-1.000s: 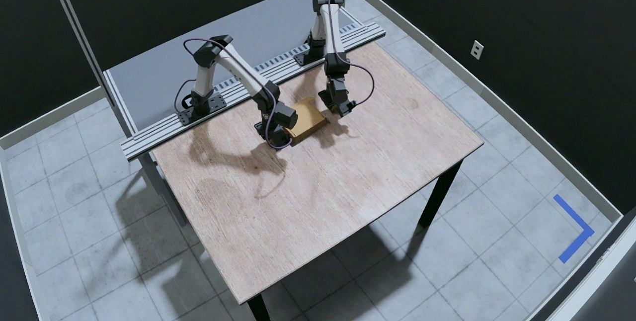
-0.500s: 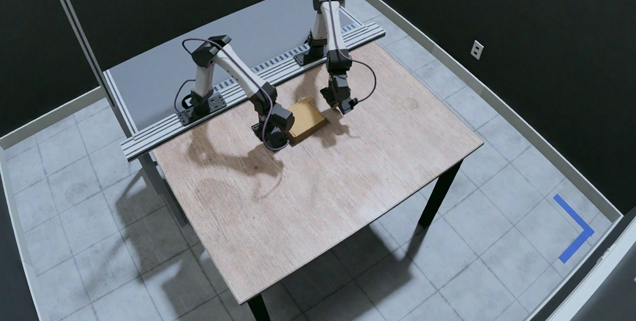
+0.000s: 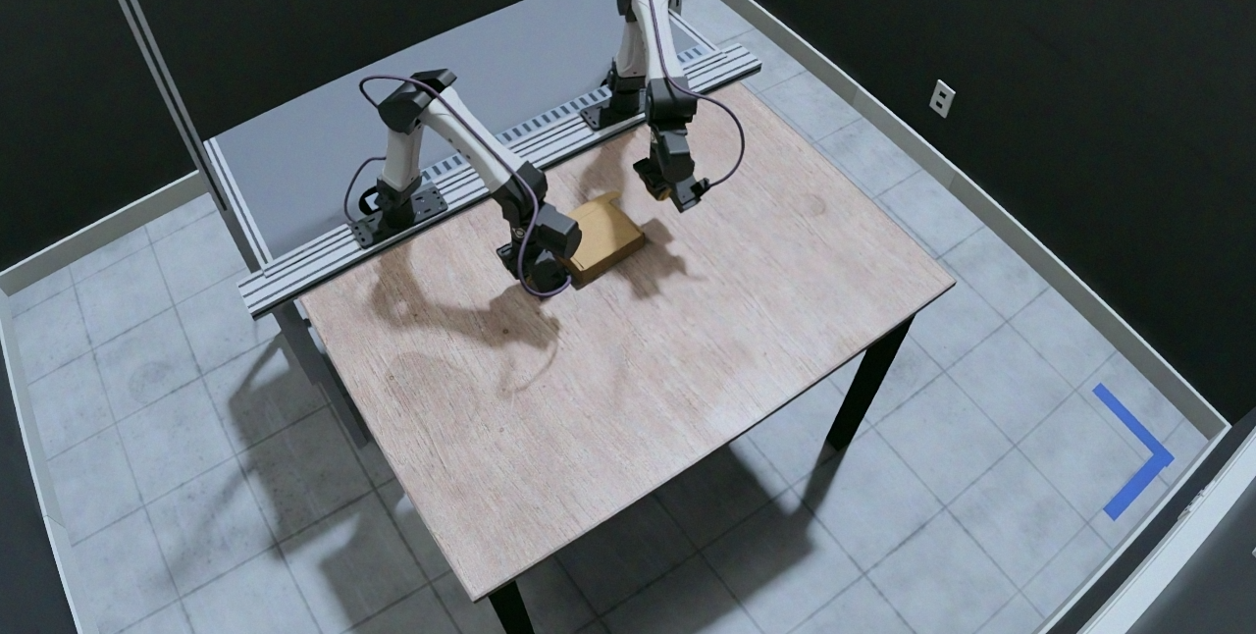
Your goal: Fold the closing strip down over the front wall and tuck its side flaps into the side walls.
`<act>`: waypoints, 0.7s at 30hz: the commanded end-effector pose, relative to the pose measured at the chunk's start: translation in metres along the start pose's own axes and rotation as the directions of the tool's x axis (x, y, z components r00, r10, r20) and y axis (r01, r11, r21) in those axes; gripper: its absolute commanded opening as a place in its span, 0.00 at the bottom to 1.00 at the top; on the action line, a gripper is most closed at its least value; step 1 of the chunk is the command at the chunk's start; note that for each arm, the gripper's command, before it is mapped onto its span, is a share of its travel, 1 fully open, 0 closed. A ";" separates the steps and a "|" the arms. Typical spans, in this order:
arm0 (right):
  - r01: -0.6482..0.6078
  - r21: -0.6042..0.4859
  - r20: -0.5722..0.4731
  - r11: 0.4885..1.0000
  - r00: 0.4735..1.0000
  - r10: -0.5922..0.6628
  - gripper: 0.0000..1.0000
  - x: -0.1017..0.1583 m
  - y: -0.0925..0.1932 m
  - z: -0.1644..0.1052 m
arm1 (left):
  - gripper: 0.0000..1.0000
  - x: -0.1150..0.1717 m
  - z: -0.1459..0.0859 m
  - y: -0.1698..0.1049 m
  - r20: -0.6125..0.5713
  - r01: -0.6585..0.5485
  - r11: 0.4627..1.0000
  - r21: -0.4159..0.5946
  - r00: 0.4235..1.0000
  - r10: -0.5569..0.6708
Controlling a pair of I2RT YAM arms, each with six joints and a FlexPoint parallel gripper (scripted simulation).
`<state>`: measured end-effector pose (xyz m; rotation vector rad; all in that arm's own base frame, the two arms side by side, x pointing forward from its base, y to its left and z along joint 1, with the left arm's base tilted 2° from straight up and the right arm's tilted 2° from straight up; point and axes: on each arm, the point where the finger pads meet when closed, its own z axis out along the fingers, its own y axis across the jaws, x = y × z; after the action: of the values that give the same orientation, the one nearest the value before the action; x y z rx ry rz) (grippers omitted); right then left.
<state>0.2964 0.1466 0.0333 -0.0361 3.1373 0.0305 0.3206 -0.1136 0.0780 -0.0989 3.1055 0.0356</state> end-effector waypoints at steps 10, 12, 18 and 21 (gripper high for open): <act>0.003 -0.025 0.047 1.000 0.999 -0.002 0.00 -0.006 0.000 -0.049 | 0.00 0.004 -0.006 0.000 -0.008 -0.005 1.000 -0.004 1.000 0.005; 0.002 -0.025 0.048 1.000 0.999 -0.001 0.00 -0.006 0.000 -0.056 | 0.00 0.004 -0.006 0.000 -0.008 -0.005 1.000 -0.004 1.000 0.005; 0.034 -0.023 0.048 0.999 0.998 -0.033 0.00 -0.006 -0.001 -0.069 | 0.00 0.016 -0.009 0.000 -0.007 0.026 1.000 -0.001 1.000 -0.026; 0.055 -0.005 0.001 0.998 0.998 -0.055 0.00 -0.010 -0.002 -0.053 | 0.00 0.021 -0.008 0.002 -0.013 0.050 0.999 -0.004 0.999 -0.050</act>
<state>0.3031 0.1497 0.0873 -0.0895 3.1001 0.0559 0.3059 -0.1100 0.0767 -0.1447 3.1353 0.0569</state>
